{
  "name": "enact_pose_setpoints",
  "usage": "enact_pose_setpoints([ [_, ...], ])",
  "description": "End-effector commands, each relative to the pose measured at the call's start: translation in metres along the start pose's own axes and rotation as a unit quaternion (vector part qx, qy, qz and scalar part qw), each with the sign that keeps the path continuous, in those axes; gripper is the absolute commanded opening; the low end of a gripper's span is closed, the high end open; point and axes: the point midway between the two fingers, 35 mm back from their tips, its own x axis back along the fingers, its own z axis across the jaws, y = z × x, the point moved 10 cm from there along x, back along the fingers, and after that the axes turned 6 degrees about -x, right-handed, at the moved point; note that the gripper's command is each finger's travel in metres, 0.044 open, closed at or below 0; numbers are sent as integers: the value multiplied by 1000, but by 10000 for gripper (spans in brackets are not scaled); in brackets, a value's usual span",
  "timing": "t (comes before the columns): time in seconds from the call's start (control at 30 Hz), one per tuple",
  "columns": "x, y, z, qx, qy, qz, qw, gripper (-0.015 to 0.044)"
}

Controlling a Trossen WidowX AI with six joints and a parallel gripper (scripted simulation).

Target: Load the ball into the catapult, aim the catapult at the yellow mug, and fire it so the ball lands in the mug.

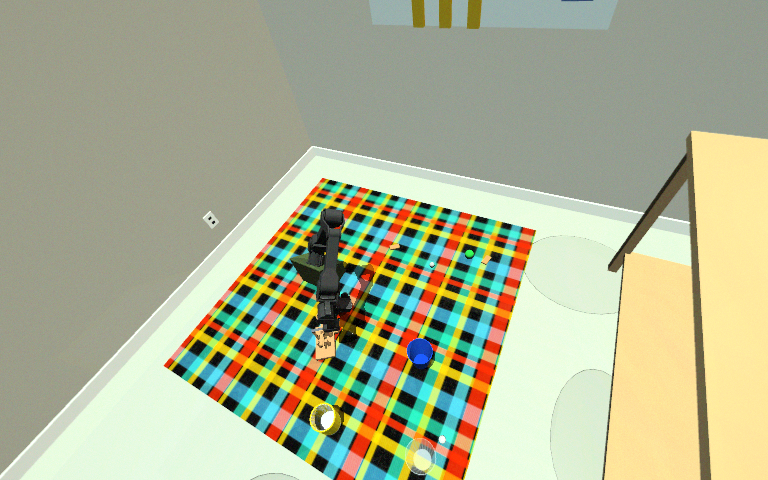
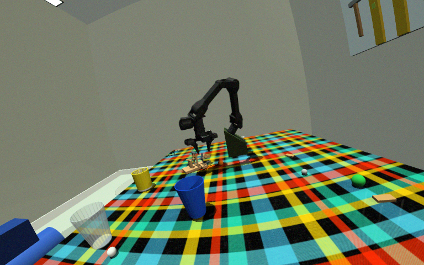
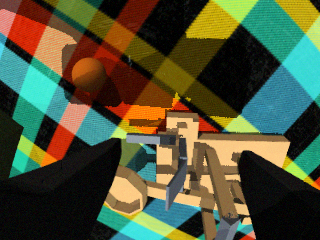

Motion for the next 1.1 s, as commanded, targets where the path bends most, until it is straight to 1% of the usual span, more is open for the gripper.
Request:
enact_pose_setpoints([
  [0.0,-7,3,12,67,3,-2,998,300],
  [0.4,-22,11,45,271,5,-5,963,300],
  [0.8,-37,11,80,463,7,-10,886,300],
  [0.87,-39,11,84,483,8,-11,875,300],
  [1.07,-39,10,84,486,8,-11,874,300],
])
